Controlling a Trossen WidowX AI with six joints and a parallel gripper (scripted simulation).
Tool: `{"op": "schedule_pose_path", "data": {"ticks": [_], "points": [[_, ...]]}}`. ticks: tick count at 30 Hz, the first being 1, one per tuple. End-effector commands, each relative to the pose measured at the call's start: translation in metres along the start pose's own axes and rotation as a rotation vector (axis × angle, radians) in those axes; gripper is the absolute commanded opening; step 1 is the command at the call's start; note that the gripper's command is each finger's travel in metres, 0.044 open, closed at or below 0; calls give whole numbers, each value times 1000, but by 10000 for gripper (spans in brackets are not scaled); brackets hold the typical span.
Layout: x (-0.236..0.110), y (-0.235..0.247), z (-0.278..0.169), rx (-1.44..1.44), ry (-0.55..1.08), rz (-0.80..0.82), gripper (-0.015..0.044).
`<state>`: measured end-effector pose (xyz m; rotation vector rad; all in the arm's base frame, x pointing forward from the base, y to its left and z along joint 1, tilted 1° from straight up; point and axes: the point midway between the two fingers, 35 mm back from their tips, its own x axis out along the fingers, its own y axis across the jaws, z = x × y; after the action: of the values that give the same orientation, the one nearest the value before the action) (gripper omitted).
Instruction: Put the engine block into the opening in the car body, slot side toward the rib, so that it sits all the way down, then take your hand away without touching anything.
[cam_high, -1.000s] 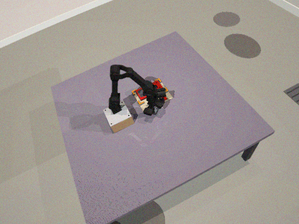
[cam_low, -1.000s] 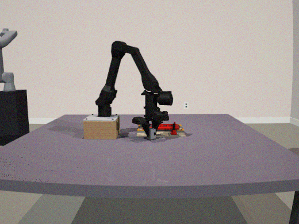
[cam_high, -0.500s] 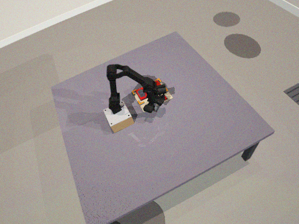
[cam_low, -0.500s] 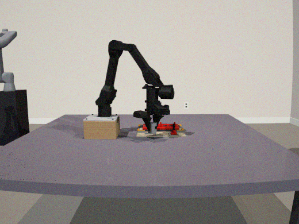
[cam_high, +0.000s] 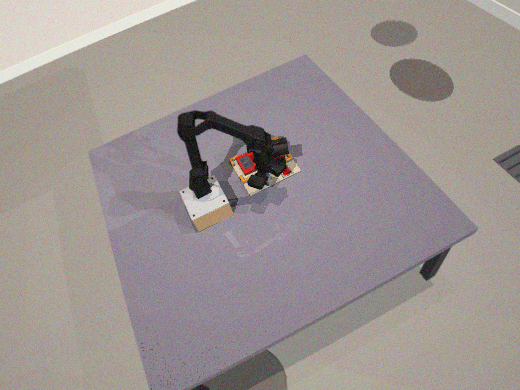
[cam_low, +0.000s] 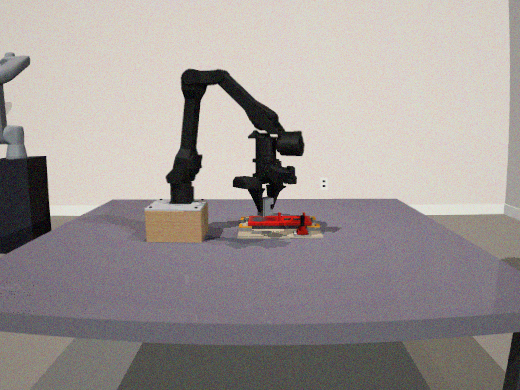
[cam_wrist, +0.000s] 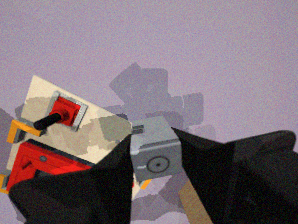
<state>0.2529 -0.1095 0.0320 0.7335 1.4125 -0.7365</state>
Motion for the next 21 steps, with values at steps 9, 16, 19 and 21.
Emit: {"op": "schedule_pose_path", "data": {"ticks": [9, 16, 19, 21], "points": [[-40, 0, -4, 3, -4, 5, 0], [-60, -1, -9, 3, -3, 4, 0], [-57, -1, -9, -13, -3, 4, 0], [-55, -1, -9, -52, -4, 4, 0]]}}
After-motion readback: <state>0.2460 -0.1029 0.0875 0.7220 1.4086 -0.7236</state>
